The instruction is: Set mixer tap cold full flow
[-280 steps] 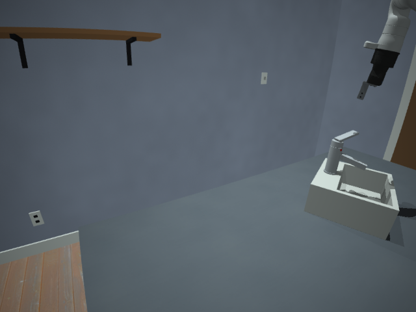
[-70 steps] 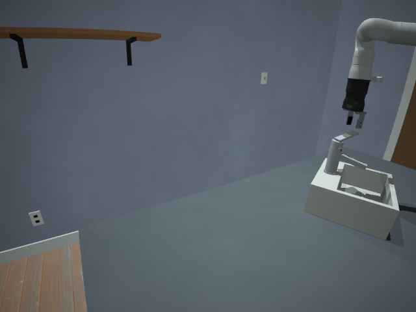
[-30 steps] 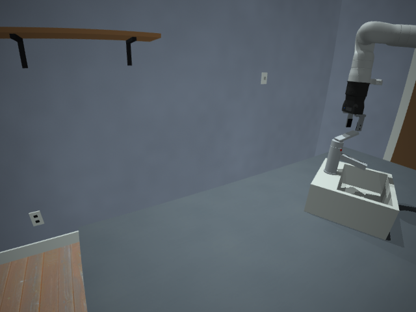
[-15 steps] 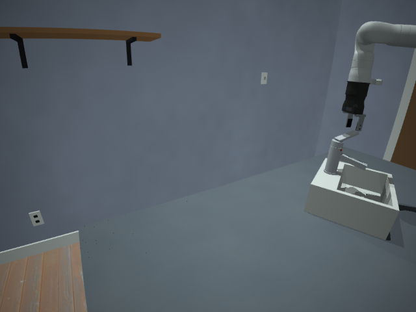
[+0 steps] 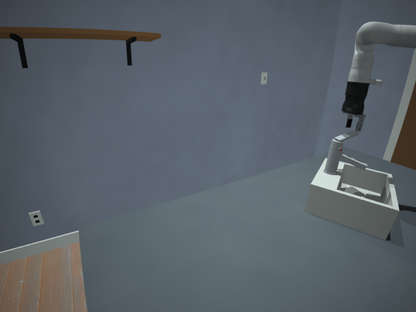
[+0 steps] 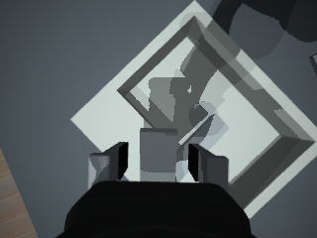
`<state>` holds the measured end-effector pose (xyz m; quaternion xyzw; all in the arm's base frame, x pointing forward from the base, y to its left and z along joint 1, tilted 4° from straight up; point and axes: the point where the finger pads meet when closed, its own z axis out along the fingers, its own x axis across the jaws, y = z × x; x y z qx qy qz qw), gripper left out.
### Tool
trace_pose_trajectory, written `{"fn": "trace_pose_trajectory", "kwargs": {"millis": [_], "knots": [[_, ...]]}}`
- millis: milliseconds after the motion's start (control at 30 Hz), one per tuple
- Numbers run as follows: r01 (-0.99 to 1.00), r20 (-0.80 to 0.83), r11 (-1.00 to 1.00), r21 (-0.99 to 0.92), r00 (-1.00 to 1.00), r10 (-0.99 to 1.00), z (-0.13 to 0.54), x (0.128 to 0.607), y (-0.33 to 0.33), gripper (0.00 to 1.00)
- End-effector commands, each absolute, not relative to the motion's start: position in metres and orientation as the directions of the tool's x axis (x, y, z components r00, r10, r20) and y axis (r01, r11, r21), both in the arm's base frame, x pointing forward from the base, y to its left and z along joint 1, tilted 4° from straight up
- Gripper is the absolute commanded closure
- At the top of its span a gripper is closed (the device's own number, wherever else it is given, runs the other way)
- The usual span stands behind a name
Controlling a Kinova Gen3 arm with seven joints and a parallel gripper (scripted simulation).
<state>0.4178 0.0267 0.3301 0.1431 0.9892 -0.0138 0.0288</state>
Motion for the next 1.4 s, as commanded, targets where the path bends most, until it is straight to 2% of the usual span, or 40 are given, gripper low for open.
{"fn": "trace_pose_trajectory", "kwargs": {"millis": [0,1367], "knots": [[0.284,-0.062,0.959,-0.019,-0.957,0.282,0.330,0.418,0.027,0.00],[0.284,-0.062,0.959,-0.019,-0.957,0.282,0.295,0.420,0.025,0.00]]}}
